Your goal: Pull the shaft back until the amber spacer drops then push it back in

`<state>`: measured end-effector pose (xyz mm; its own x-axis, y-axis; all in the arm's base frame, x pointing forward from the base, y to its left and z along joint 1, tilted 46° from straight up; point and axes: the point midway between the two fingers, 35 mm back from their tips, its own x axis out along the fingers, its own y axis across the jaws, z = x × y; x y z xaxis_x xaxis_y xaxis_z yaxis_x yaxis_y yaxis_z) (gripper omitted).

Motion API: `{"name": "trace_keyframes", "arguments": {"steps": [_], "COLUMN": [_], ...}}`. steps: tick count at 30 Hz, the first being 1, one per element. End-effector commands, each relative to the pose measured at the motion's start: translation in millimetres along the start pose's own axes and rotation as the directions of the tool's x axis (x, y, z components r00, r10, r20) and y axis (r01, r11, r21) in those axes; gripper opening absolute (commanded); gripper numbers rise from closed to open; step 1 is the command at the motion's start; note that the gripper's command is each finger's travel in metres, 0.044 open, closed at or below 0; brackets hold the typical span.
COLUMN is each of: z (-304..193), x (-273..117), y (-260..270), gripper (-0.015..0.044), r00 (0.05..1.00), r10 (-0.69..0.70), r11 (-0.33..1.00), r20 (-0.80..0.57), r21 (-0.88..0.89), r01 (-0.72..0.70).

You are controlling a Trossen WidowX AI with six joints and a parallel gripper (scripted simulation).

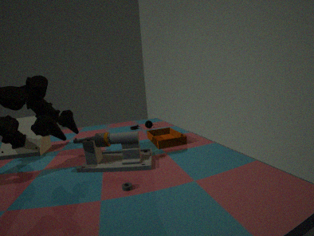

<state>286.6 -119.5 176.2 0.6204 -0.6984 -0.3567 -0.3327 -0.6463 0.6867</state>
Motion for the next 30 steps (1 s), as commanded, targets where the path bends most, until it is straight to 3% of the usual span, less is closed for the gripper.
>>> {"name": "trace_keyframes", "arguments": {"steps": [1, 30], "z": [1, 2], "x": [1, 42], "y": [0, 1], "gripper": [0.0440, 0.0440], "r00": [1.000, 1.000], "r10": [0.002, 0.004], "r11": [1.000, 1.000], "r20": [0.004, 0.002], "r21": [0.001, 0.001], "r01": [-0.002, -0.004]}}
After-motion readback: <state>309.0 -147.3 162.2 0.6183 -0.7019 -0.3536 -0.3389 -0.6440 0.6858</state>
